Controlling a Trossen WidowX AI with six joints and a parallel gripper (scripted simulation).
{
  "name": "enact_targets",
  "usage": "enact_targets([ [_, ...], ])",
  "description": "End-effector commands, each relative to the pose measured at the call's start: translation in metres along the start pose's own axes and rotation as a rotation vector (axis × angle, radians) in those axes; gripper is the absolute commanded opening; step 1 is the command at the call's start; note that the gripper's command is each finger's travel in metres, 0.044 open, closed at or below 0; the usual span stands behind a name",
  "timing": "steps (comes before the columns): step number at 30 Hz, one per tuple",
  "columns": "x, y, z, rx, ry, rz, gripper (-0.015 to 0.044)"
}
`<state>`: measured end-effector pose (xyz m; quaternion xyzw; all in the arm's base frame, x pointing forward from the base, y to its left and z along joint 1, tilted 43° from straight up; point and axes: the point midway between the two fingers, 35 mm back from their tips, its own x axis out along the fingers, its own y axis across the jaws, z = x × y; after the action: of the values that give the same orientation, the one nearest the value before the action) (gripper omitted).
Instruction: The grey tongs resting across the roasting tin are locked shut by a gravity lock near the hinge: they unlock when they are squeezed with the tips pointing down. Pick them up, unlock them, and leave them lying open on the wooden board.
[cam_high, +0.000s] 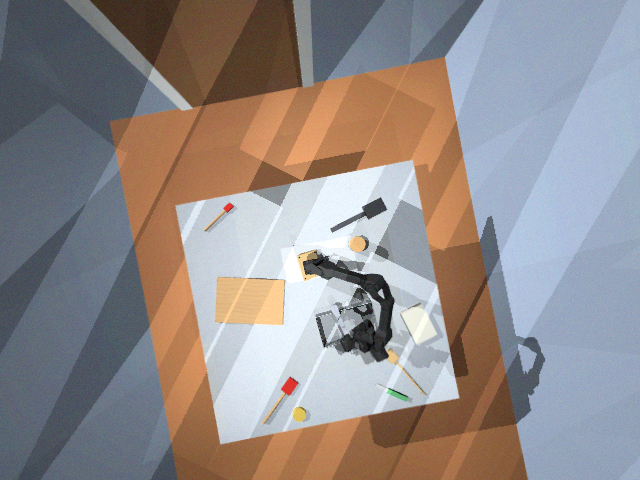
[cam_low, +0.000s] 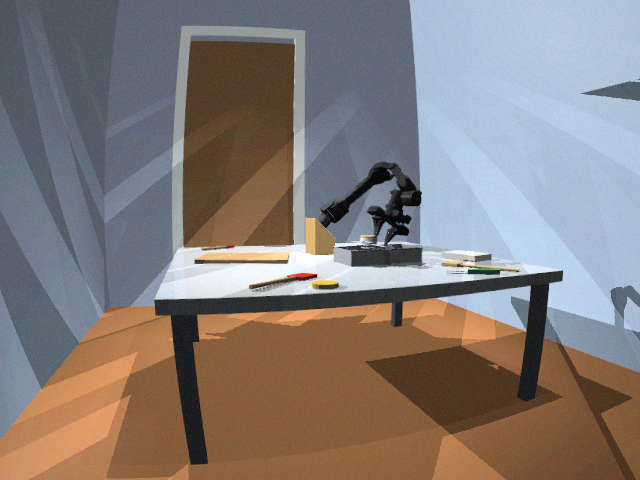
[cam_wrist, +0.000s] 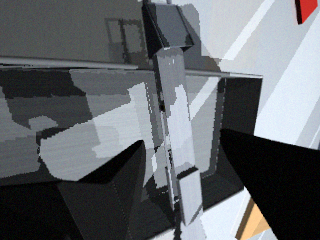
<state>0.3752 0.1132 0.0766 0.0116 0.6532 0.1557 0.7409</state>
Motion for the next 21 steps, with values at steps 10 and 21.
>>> enact_targets([
  [10,0.026,-0.001,-0.002,0.009,0.012,0.002,0.026],
  [21,0.044,0.0,-0.003,0.009,0.012,0.002,0.026],
])
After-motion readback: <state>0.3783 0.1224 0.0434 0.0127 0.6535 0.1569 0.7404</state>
